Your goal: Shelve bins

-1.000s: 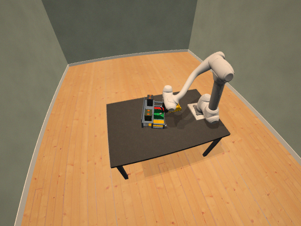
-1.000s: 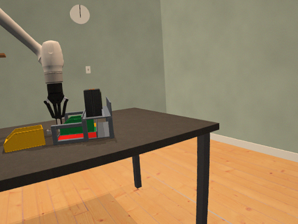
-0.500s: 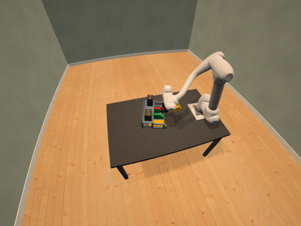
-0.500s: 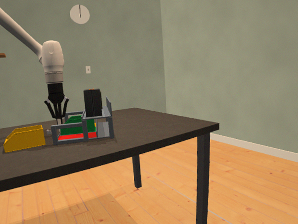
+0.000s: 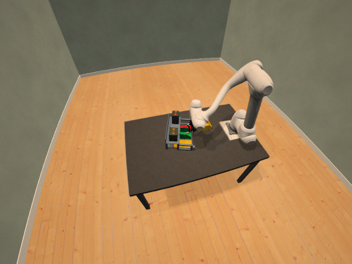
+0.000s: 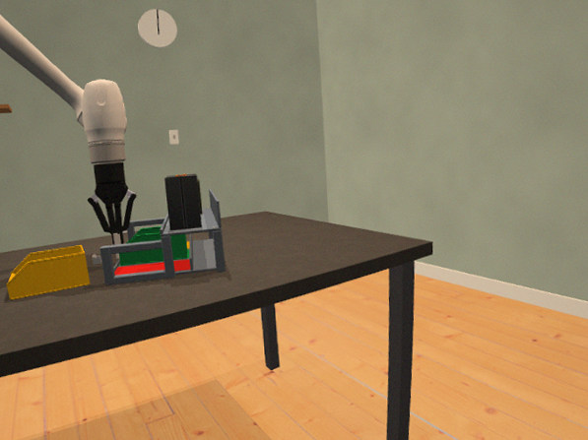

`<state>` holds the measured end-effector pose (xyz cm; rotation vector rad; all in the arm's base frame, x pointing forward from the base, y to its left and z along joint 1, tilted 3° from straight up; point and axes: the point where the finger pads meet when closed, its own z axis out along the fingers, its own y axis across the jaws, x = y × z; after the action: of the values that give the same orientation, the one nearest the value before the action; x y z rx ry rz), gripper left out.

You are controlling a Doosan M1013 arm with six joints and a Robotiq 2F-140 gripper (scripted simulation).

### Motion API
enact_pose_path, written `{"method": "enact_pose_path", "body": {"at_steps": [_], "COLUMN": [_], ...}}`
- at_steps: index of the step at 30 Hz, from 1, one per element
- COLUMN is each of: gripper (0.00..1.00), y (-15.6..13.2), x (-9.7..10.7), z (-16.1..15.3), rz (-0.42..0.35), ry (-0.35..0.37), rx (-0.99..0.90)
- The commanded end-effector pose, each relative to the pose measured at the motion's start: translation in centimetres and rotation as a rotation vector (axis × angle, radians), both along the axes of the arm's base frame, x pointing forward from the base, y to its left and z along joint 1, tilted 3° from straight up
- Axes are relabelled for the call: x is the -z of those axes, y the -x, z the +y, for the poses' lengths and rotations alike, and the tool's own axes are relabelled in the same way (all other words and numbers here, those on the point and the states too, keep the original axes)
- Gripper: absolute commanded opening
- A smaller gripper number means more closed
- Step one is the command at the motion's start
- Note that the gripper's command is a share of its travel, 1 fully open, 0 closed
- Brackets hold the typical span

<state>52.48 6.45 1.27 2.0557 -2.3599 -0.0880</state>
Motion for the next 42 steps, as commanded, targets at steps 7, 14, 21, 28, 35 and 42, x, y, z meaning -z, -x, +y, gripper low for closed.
{"method": "enact_pose_path", "body": {"at_steps": [7, 14, 21, 28, 35, 42], "gripper": [0.1, 0.1, 0.1, 0.1, 0.1, 0.1], "y": [0.0, 0.0, 0.2, 0.8, 1.6, 1.8], "x": [0.0, 0.0, -0.2, -0.9, -1.8, -2.1], "z": [0.0, 0.0, 0.0, 0.1, 0.2, 0.2], "rz": [0.0, 0.0, 0.0, 0.0, 0.0, 0.0], "ry": [0.0, 0.0, 0.0, 0.0, 0.0, 0.0], "rx": [0.0, 0.0, 0.0, 0.0, 0.0, 0.0]}}
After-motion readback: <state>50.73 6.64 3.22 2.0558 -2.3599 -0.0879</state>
